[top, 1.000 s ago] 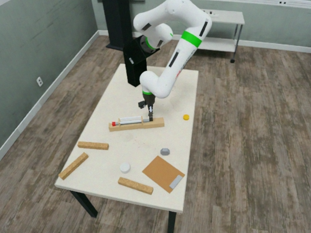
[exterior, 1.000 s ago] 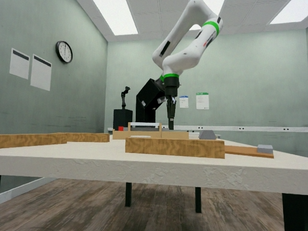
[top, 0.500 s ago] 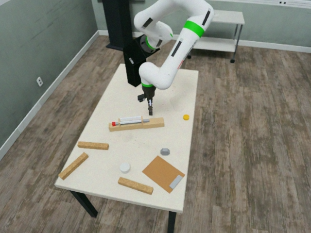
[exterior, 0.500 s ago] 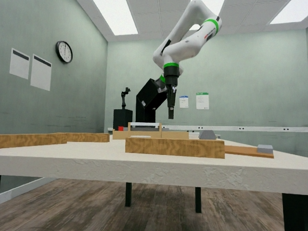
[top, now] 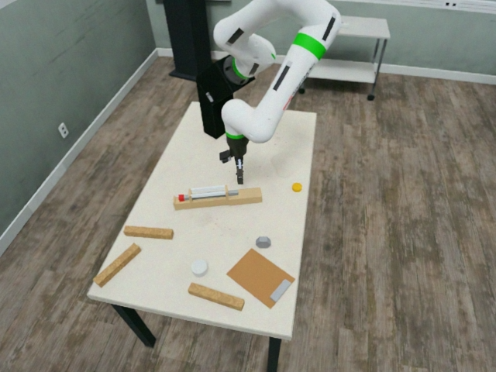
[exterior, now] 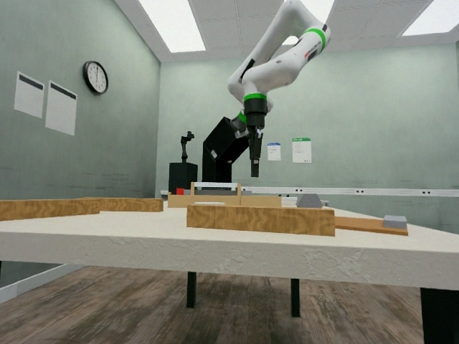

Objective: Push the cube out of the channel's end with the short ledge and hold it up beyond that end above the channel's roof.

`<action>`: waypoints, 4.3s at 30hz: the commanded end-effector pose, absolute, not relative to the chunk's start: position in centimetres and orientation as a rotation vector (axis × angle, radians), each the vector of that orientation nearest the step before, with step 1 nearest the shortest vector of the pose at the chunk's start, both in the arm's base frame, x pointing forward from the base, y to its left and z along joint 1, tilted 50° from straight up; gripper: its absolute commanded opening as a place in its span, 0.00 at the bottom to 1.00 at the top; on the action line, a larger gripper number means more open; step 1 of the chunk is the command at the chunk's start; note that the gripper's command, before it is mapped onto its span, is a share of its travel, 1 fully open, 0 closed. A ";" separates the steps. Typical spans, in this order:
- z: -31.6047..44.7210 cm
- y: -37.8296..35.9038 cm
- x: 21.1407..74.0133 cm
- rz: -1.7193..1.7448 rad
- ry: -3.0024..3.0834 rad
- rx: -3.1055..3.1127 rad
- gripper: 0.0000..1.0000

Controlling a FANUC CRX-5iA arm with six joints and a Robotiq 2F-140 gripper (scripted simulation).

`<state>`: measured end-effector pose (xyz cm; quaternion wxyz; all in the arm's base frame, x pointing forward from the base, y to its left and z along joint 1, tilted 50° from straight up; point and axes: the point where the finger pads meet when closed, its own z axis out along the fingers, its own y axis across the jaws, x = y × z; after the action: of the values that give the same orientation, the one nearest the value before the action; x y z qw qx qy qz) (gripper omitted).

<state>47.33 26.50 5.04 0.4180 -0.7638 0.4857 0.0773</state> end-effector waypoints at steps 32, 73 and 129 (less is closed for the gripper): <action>-7.8 9.6 60.0 0.191 1.217 -1.917 0.33; -12.2 9.6 63.0 0.192 1.217 -1.917 0.33; -14.4 12.0 64.0 0.192 1.217 -1.917 0.33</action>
<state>63.94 12.08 -14.42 0.4182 -0.7643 0.4848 0.0771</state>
